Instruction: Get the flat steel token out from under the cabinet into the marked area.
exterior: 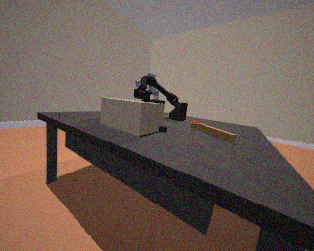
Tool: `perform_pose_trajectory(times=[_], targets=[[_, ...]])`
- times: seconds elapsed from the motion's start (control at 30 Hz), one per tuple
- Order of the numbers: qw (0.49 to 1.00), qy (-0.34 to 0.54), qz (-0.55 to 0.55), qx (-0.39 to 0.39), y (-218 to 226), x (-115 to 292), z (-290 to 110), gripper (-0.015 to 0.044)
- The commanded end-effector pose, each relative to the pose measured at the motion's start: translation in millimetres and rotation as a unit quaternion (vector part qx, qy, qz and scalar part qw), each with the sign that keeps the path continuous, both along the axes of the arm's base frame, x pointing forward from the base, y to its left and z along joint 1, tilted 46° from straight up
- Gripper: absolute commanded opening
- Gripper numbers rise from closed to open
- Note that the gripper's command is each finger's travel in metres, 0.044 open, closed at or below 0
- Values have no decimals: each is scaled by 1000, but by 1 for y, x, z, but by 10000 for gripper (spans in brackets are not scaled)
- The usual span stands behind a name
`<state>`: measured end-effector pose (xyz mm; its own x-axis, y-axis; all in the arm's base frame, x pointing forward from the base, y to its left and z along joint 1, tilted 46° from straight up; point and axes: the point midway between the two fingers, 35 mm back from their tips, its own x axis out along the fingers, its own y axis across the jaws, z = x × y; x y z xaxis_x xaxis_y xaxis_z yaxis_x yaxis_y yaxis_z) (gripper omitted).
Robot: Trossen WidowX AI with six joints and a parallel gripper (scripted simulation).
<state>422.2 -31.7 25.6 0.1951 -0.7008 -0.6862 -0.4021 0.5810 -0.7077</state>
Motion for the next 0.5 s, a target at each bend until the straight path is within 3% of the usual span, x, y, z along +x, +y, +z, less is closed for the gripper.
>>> perform_pose_trajectory(times=[0.0,0.47], targets=[[1000,3,1,0,0,-3,-2,0],[1000,4,1,0,-6,-14,1,0]])
